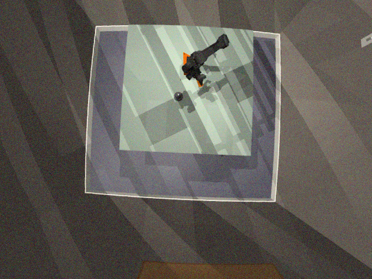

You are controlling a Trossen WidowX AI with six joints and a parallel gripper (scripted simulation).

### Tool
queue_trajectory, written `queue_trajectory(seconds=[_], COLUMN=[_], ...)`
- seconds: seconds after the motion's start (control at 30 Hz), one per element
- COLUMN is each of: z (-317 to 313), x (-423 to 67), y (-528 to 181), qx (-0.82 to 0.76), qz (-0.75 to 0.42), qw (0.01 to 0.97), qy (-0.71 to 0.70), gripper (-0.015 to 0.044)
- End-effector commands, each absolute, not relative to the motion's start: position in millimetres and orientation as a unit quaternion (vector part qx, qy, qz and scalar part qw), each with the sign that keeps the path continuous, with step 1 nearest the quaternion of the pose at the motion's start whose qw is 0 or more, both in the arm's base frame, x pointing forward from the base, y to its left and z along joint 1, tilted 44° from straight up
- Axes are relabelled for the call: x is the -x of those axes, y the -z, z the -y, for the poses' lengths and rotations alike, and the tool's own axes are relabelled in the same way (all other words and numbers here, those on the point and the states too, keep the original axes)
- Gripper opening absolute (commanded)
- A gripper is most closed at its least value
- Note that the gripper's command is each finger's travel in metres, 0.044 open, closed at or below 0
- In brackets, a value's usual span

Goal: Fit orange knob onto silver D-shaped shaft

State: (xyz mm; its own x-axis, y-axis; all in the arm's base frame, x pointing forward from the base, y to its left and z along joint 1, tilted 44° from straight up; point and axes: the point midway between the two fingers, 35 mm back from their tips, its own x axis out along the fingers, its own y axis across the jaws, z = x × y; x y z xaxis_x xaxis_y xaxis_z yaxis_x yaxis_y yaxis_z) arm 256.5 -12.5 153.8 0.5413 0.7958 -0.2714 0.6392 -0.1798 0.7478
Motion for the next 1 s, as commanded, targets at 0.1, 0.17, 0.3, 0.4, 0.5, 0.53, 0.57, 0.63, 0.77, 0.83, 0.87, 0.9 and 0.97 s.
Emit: queue_trajectory(seconds=[0.1, 0.17, 0.3, 0.4, 0.5, 0.53, 0.57, 0.63, 0.77, 0.83, 0.87, 0.9, 0.97], z=[25.7, 25.7, 25.7, 25.7, 25.6, 25.8, 26.0, 26.3, 26.7, 26.7, 26.7, 26.6, 26.4], x=[-258.9, -258.9, -259.0, -258.9, -258.7, -258.9, -259.1, -259.5, -259.8, -259.8, -259.8, -259.7, -259.4], y=[-161.7, -161.7, -161.5, -160.9, -160.3, -159.7, -159.1, -158.2, -157.0, -156.7, -156.6, -156.6, -156.7], qx=[-0.795, -0.795, -0.796, -0.799, -0.803, -0.804, -0.805, -0.807, -0.810, -0.812, -0.813, -0.814, -0.815], qz=[-0.413, -0.413, -0.411, -0.405, -0.398, -0.395, -0.393, -0.389, -0.382, -0.378, -0.377, -0.375, -0.372], qw=[0.427, 0.427, 0.427, 0.426, 0.425, 0.425, 0.425, 0.425, 0.424, 0.423, 0.423, 0.422, 0.422], qy=[-0.122, -0.122, -0.122, -0.125, -0.129, -0.129, -0.129, -0.130, -0.133, -0.135, -0.136, -0.137, -0.139], gripper=[0.0000, 0.0000, 0.0000, 0.0000, 0.0000, 0.0000, 0.0000, 0.0000, 0.0000, 0.0000, 0.0000, 0.0000, 0.0000])
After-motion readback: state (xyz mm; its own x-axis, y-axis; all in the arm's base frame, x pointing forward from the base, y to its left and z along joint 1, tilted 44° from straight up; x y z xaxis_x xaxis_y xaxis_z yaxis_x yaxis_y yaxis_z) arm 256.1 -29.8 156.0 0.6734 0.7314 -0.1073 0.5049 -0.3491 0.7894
